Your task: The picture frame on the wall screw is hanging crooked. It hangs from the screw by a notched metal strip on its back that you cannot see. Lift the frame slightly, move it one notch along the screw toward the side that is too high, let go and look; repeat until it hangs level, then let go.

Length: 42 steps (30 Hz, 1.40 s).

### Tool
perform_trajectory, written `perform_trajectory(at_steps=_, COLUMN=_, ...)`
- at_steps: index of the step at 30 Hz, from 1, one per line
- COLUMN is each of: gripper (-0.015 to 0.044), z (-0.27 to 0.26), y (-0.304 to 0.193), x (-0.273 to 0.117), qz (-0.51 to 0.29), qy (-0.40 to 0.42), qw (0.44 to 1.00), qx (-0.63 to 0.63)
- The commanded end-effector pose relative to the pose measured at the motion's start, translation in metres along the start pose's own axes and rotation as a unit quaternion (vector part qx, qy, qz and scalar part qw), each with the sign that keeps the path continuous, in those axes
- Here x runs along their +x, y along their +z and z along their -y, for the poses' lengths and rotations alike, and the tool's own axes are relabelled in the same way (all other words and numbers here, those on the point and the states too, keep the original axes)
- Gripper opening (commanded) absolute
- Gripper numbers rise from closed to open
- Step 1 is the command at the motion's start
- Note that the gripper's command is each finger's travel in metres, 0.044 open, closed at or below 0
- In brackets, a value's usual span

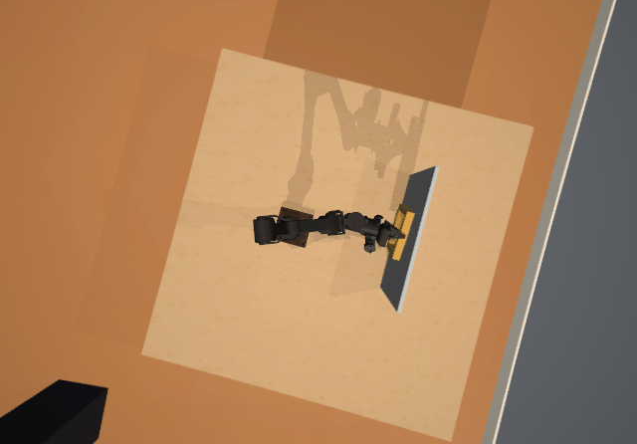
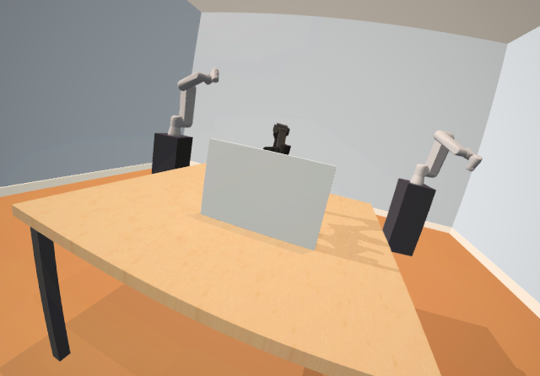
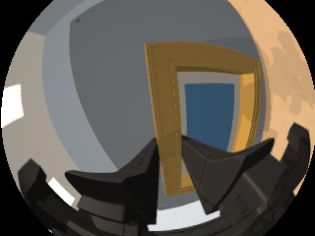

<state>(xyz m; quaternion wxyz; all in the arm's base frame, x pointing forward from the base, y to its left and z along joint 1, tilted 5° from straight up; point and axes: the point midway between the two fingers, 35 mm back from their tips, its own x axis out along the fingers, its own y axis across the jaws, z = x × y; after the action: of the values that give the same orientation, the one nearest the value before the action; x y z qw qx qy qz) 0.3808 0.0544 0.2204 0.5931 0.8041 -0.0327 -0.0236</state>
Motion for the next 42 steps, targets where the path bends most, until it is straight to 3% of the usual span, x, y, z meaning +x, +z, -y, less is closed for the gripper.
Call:
perform_trajectory(at_steps=1, gripper=0.0, z=-0.0087, y=-0.0015, x=-0.0001, qz=-0.002, qy=0.011, qw=1.0, qx=0.002)
perform_trajectory(at_steps=42, gripper=0.0, z=-0.0066, y=-0.0024, x=0.0, qz=-0.002, qy=0.011, qw=1.0, qx=0.002)
